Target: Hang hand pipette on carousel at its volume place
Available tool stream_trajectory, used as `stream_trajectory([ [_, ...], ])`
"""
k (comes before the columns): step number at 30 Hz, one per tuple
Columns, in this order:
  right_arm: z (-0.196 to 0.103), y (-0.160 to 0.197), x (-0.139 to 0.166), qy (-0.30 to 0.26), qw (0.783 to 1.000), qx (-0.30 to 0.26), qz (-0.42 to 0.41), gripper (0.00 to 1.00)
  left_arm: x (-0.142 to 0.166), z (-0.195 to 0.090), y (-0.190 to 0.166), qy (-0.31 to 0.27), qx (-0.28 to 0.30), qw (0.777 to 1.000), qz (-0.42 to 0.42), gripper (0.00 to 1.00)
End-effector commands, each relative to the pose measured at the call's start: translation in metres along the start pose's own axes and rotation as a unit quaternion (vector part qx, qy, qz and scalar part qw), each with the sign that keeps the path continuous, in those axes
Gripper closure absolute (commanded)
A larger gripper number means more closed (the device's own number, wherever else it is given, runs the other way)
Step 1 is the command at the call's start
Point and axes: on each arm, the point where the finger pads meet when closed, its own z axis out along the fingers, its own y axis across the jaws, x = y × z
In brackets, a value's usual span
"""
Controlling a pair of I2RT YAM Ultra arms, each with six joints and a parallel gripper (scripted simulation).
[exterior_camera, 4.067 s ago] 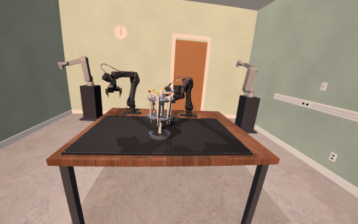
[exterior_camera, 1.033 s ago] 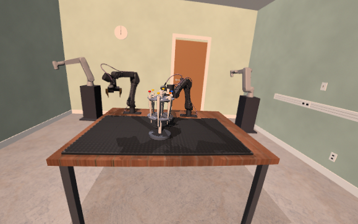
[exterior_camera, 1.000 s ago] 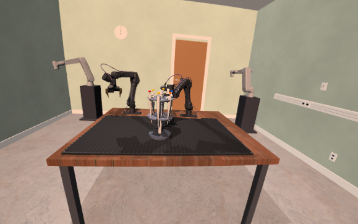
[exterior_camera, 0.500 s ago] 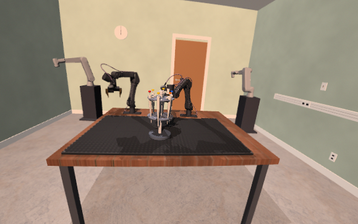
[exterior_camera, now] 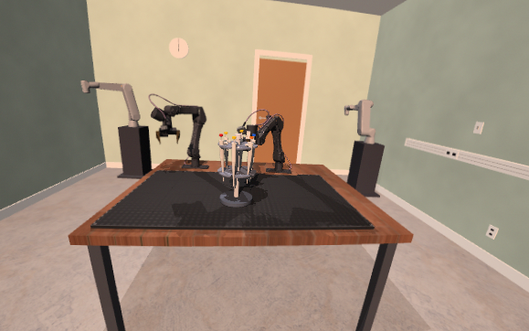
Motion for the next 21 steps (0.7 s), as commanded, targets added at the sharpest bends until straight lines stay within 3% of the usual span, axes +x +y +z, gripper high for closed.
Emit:
stream_trajectory([
  [1,-0.003,-0.004,-0.007,-0.013,1.0,0.003,-0.007,0.0,-0.029,0.002,0.01,-0.033,-0.016,0.999,-0.009,0.88],
  [14,-0.003,-0.004,-0.007,-0.013,1.0,0.003,-0.007,0.0,-0.029,0.002,0.01,-0.033,-0.016,0.999,-0.009,0.88],
  [15,-0.003,-0.004,-0.007,-0.013,1.0,0.003,-0.007,0.0,-0.016,0.003,-0.002,-0.018,-0.025,1.0,-0.004,0.88],
  [19,-0.003,-0.004,-0.007,-0.013,1.0,0.003,-0.007,0.0,-0.013,0.003,-0.002,-0.012,-0.098,0.995,-0.003,0.88],
  [21,-0.003,-0.004,-0.007,-0.013,1.0,0.003,-0.007,0.0,-0.013,0.003,-0.002,-0.012,-0.099,0.995,-0.003,0.88],
])
